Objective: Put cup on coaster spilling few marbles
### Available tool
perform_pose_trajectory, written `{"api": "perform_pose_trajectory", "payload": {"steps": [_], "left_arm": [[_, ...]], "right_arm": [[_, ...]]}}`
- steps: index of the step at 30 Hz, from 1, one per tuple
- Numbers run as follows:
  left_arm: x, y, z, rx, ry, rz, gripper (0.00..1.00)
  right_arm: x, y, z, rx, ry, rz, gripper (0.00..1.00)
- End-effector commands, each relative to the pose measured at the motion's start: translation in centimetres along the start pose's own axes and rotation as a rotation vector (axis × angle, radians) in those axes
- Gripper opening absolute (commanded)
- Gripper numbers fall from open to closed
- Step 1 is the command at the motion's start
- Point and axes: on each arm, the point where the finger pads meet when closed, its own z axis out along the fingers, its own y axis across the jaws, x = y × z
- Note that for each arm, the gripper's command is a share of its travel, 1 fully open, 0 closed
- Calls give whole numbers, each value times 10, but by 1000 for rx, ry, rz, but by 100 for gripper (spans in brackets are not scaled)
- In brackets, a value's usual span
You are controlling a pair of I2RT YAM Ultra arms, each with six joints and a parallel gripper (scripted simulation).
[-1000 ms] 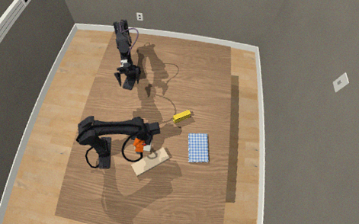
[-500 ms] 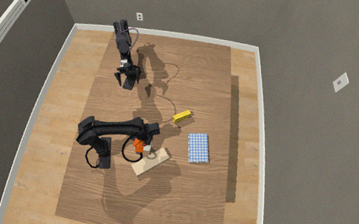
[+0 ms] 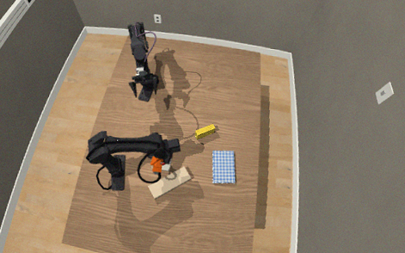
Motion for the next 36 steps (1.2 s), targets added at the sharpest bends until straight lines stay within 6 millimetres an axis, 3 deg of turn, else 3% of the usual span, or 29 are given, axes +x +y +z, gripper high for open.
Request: {"api": "perform_pose_trajectory", "payload": {"steps": [1,3,4,6,13,19,23,30,33,36], "left_arm": [[4,-1,-4,2,4,-1,100],[4,-1,-4,2,4,-1,100],[4,-1,-4,2,4,-1,100],[4,-1,-4,2,4,-1,100],[4,-1,-4,2,4,-1,100],[0,1,-6,-12,-16,-10,100],[-16,19,1,-76,-57,-42,100],[-40,70,4,-247,-119,-116,100],[-44,75,4,-260,-131,-123,100],[-50,105,2,-359,-154,-159,100]], "right_arm": [[2,1,1,0,0,6,57],[2,1,1,0,0,6,79],[2,1,1,0,0,6,83],[2,1,-6,2,-1,6,100],[0,1,-52,-7,3,4,100],[-1,7,-63,-35,-5,-24,100],[-1,10,-59,-92,-49,-202,100],[2,8,-57,-209,-108,-512,100],[2,9,-57,-225,-117,-554,100],[4,8,-57,-279,-147,-704,100]]}}
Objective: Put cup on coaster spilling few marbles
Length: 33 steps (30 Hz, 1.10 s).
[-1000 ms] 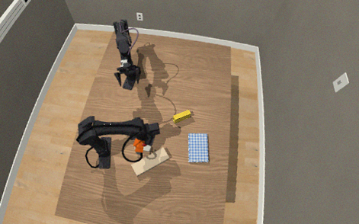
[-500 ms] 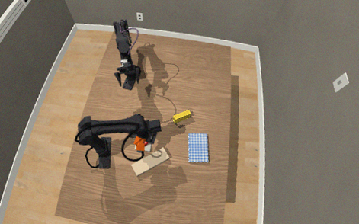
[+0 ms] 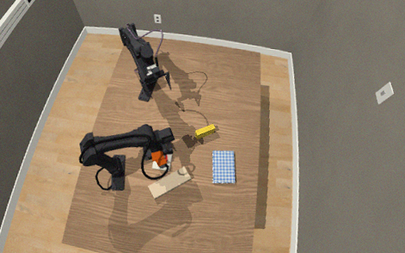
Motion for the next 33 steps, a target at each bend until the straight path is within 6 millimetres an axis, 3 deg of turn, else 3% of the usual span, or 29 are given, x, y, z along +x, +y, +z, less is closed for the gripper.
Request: {"api": "perform_pose_trajectory", "payload": {"steps": [1,11,13,15,28,30,33], "left_arm": [[-31,28,6,-95,-74,-41,100],[-51,100,12,-316,-142,-113,100],[-51,100,12,-316,-142,-113,100],[-56,115,11,-355,-165,-124,100],[-68,223,-15,-671,-261,-190,100],[-68,223,-15,-671,-261,-190,100],[-69,249,-27,-748,-289,-200,100]], "right_arm": [[-3,7,-7,-130,-53,-215,100],[0,4,-7,-261,-131,-580,100],[0,4,-7,-261,-131,-580,100],[4,5,-7,-296,-133,-671,100],[7,-2,-6,-463,-236,-1136,100],[7,-2,-6,-463,-236,-1136,100],[9,-3,-6,-509,-261,-1263,100]]}}
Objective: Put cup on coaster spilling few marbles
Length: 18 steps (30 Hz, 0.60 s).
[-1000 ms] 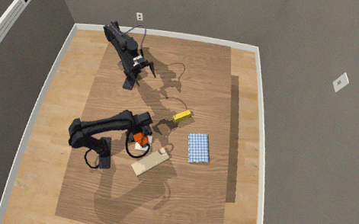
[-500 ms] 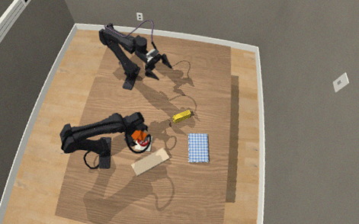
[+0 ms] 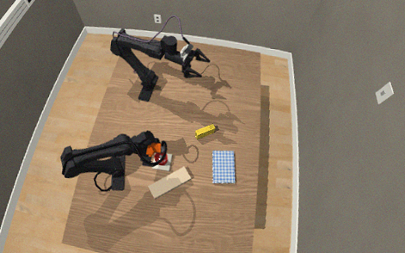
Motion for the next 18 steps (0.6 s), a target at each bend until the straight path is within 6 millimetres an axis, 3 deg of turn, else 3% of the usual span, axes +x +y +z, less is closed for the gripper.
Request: {"api": "perform_pose_trajectory", "payload": {"steps": [1,5,8,18], "left_arm": [[-24,28,11,-81,-69,-22,100],[-25,55,17,-150,-79,-28,100],[-20,63,18,-168,-60,-30,100],[-20,61,19,-164,-58,-26,100]], "right_arm": [[-9,8,-5,-117,-70,-178,100],[-7,5,-5,-144,-91,-257,100],[-6,2,-4,-147,-98,-271,100],[-5,-1,-5,-139,-92,-251,100]]}}
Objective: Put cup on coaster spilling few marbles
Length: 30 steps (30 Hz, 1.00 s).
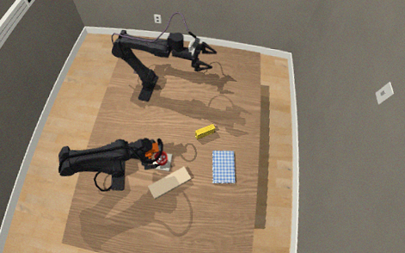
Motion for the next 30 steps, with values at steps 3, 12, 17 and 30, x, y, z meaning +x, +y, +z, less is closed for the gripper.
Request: {"api": "perform_pose_trajectory", "payload": {"steps": [3,12,17,30], "left_arm": [[-12,0,2,-1,-21,-5,100],[-12,0,2,-1,-21,-5,100],[-12,0,2,-1,-21,-5,100],[-12,0,2,-1,-21,-5,100]], "right_arm": [[-10,4,-6,-31,-54,-14,100],[-14,6,-6,-38,-68,-28,100],[-57,-1,-27,1,-217,-65,100],[-194,-15,-115,56,-684,-78,100]]}}
